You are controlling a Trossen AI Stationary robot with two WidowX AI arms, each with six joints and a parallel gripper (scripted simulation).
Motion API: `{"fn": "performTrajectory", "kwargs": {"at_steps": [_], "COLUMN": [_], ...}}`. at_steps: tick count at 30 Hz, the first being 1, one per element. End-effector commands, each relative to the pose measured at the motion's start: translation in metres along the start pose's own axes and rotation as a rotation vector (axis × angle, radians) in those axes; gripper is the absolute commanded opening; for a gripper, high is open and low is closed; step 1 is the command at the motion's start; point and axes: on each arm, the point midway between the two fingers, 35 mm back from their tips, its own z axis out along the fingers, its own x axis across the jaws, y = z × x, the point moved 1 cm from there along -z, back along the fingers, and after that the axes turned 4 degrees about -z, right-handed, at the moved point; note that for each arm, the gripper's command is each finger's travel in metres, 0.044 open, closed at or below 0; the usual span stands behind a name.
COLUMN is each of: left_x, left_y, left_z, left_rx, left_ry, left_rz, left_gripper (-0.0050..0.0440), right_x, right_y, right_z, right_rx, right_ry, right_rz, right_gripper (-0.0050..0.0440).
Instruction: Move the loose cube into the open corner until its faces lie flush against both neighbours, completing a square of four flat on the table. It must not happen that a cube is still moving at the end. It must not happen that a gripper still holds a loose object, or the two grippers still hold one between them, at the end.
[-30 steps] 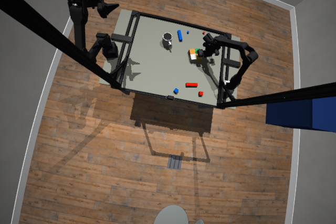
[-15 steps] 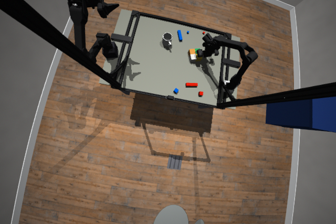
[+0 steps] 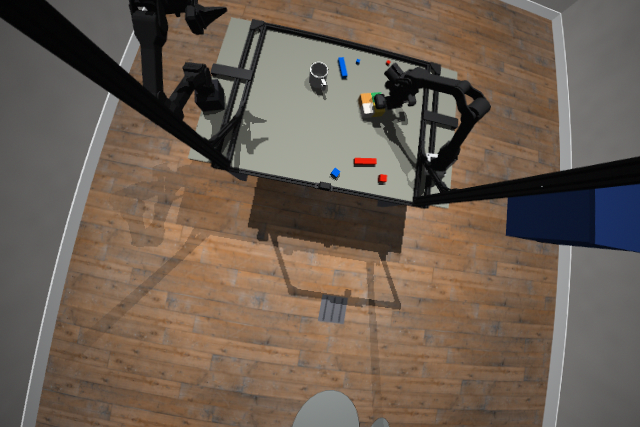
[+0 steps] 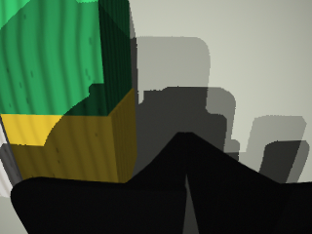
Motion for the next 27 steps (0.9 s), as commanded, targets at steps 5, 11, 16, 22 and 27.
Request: {"fn": "performTrajectory", "kwargs": {"at_steps": [5,11,16,22,27], "left_x": [-0.0005,-0.0005,-0.0005,-0.0005,-0.0005], "left_y": [-0.0003,-0.0003,-0.0003,-0.0003,-0.0003], "left_z": [-0.0001,-0.0001,-0.0001,-0.0001,-0.0001], "left_rx": [0.001,0.001,0.001,0.001,0.001], "left_ry": [-0.004,-0.004,-0.004,-0.004,-0.004], "left_rz": [-0.004,-0.004,-0.004,-0.004,-0.004], "left_gripper": [0.04,0.04,0.04,0.04,0.04], "right_x": [0.0023,0.0042,0.0056,0.0067,0.0084], "right_y": [-0.0003,-0.0001,0.0,0.0001,0.0002], "right_z": [0.0004,0.0004,0.0004,0.0004,0.0004], "right_rx": [0.003,0.003,0.003,0.003,0.003], "right_ry": [0.001,0.001,0.001,0.001,0.001], "right_rz": [0.005,0.005,0.005,0.005,0.005], "right_gripper": [0.0,0.0,0.0,0.0,0.0]}}
